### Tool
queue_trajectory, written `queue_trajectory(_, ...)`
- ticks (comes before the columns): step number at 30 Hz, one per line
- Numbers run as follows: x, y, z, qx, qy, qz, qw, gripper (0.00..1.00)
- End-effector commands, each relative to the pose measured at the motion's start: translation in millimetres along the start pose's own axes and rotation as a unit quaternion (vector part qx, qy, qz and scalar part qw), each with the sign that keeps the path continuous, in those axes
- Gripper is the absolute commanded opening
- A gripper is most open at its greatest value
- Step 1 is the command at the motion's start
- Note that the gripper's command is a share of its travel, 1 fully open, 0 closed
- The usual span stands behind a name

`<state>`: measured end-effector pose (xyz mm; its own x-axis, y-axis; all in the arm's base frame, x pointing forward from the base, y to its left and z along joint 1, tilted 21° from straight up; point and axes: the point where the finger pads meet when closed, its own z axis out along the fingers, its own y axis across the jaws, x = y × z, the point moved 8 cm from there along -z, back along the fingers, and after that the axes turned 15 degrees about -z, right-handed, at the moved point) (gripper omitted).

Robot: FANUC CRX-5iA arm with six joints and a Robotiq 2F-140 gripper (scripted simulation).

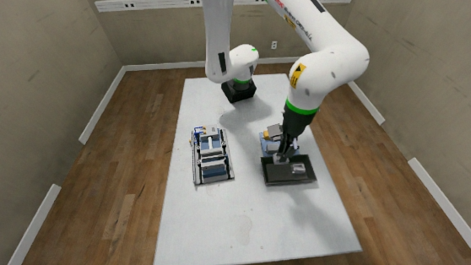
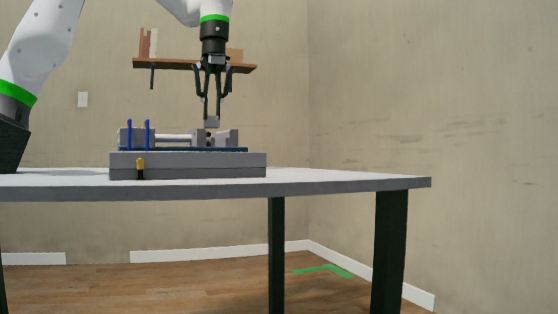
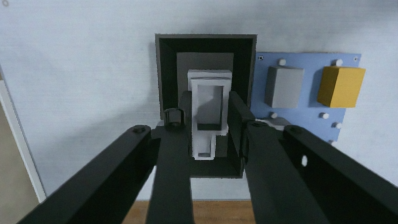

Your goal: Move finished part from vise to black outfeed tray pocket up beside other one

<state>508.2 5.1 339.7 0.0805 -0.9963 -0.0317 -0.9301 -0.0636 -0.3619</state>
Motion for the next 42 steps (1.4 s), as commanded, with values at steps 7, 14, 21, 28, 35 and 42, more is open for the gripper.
queue_trajectory(7,0.2,-0.5,-0.6,0.001,0.0,0.0,1.0,0.1)
queue_trajectory(14,0.2,-0.5,0.9,0.001,0.0,0.0,1.0,0.1)
queue_trajectory(21,0.1,-0.6,5.6,0.001,0.0,0.0,1.0,0.1)
queue_trajectory(28,0.1,-0.6,11.1,0.001,0.0,0.0,1.0,0.1)
queue_trajectory(35,0.1,-0.7,21.4,0.001,0.0,0.0,1.0,0.1)
queue_trajectory(42,0.1,-0.8,32.4,0.001,0.0,0.0,1.0,0.1)
